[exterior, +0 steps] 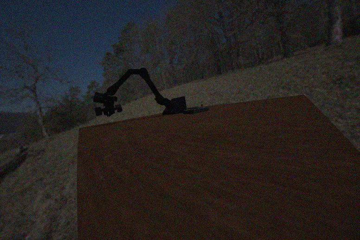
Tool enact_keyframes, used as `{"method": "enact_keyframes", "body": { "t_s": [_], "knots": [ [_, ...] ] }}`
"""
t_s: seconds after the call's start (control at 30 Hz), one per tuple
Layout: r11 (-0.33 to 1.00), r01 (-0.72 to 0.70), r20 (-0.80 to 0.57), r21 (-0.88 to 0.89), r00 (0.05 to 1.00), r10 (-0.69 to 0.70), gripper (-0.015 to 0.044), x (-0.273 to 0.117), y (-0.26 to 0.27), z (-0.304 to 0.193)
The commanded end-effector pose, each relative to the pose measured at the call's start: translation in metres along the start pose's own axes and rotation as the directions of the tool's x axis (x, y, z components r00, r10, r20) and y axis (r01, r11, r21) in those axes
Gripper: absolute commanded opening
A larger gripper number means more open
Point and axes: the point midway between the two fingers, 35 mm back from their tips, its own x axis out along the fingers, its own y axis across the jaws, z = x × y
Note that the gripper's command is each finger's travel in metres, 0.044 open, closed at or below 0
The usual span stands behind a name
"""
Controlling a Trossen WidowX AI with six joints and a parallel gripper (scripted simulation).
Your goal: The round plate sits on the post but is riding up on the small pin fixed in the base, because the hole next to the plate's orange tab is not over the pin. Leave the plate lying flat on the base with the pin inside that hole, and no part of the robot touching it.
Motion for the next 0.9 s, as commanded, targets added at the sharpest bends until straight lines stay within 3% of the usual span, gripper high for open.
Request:
{"method": "enact_keyframes", "body": {
  "t_s": [0.0, 0.17, 0.27, 0.43, 0.77, 0.87],
  "knots": [
    [0.996, -0.093, -0.079, 0.011, 0.992, 0.094, 0.0000, -0.034, 0.024, -0.018],
    [0.962, -0.260, -0.213, -0.081, 0.948, 0.238, 0.0000, -0.100, 0.060, -0.057],
    [0.944, -0.310, -0.259, -0.113, 0.926, 0.273, 0.0000, -0.121, 0.067, -0.070],
    [0.853, -0.477, -0.424, -0.211, 0.831, 0.360, 0.0000, -0.191, 0.079, -0.117],
    [0.636, -0.710, -0.694, -0.302, 0.622, 0.364, 0.0000, -0.294, 0.057, -0.195],
    [0.516, -0.787, -0.770, -0.338, 0.546, 0.329, 0.0000, -0.335, 0.037, -0.222]
  ]
}}
